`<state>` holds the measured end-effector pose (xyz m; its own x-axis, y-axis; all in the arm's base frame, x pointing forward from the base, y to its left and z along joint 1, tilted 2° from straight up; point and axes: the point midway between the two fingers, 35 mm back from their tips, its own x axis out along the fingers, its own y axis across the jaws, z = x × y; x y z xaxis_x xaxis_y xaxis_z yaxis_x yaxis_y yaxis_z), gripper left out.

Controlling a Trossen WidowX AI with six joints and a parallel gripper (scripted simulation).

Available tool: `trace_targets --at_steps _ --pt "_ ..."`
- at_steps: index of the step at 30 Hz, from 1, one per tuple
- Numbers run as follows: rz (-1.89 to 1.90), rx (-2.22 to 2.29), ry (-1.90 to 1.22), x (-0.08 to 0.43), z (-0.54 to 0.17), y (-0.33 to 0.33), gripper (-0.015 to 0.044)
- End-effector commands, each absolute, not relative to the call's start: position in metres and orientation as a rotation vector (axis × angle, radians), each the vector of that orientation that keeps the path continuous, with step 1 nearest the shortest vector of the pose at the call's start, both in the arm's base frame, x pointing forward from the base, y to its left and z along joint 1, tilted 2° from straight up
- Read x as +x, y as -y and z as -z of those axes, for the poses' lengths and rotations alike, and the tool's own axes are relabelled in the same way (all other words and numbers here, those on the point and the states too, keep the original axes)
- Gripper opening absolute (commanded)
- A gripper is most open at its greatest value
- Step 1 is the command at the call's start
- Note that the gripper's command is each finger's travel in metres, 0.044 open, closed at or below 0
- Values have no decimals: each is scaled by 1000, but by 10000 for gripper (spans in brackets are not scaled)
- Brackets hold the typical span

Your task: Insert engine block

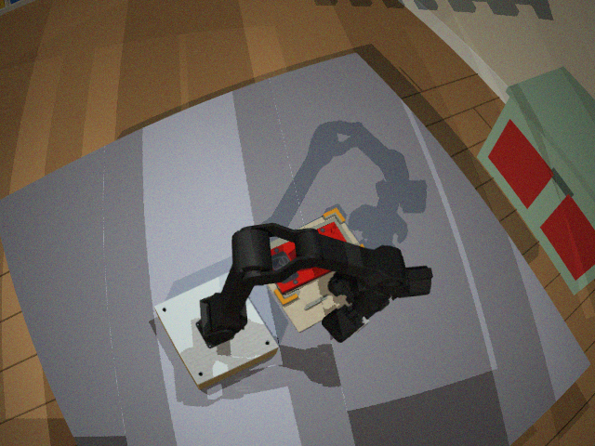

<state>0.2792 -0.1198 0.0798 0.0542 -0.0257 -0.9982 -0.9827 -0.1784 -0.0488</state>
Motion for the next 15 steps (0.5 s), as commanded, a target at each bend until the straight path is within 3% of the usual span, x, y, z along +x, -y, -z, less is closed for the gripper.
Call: trace_targets --at_steps 1,15 --pt "-1272 -1394 -1103 279 -95 120 0" --pt "-1275 -1393 -1104 270 -133 116 0"
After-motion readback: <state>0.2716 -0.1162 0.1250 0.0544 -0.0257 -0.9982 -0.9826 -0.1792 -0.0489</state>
